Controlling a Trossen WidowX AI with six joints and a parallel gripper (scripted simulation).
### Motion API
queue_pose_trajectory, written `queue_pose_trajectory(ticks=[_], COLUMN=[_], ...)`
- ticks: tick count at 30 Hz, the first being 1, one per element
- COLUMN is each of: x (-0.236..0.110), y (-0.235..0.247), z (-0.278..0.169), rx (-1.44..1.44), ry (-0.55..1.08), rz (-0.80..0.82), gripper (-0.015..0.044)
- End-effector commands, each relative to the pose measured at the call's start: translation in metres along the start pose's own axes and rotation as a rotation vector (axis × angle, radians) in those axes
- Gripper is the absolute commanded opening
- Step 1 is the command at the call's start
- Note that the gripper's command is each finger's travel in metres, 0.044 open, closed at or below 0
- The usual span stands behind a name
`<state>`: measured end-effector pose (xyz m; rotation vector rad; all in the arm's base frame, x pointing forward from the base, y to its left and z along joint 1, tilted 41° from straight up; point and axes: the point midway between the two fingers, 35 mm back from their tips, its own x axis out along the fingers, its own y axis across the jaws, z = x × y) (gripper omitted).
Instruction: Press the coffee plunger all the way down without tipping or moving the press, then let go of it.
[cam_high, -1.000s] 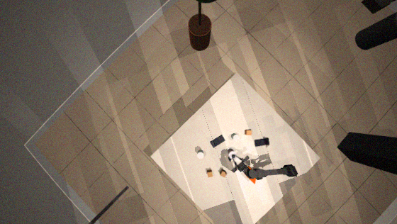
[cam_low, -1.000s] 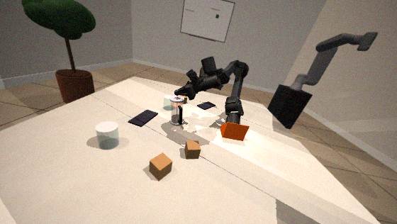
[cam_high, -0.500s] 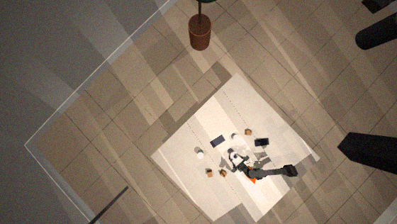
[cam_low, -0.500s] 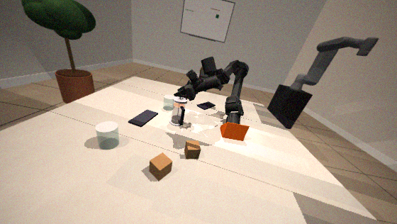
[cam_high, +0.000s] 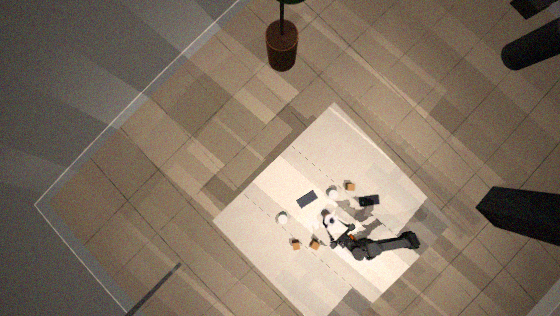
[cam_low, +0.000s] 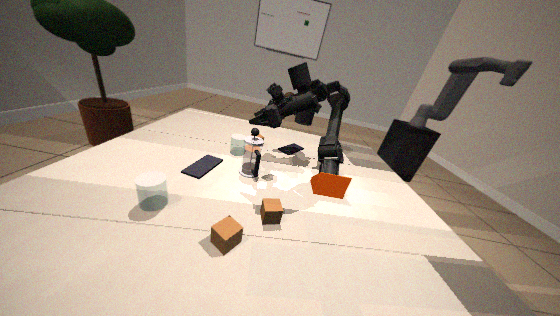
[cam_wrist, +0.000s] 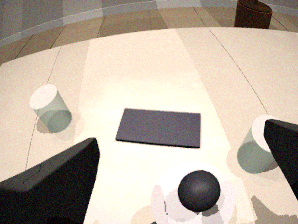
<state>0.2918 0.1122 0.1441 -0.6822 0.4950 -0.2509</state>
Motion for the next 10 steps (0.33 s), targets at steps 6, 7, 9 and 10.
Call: queue_pose_trajectory(ticks=[6, 7, 9, 10], x=[-0.0251, -0.0251, -0.0251, -0.0251], y=[-0.0103, -0.0103, -0.0103, -0.0103], z=[0.0232, 0.0232, 0.0232, 0.0232], rx=[0.011, 0.011, 0.011, 0.011], ry=[-0.015, -0.015, -0.015, -0.015], rz=[-0.01, -0.01, -0.01, -0.01], gripper=[0.044, 0.044, 0.044, 0.044])
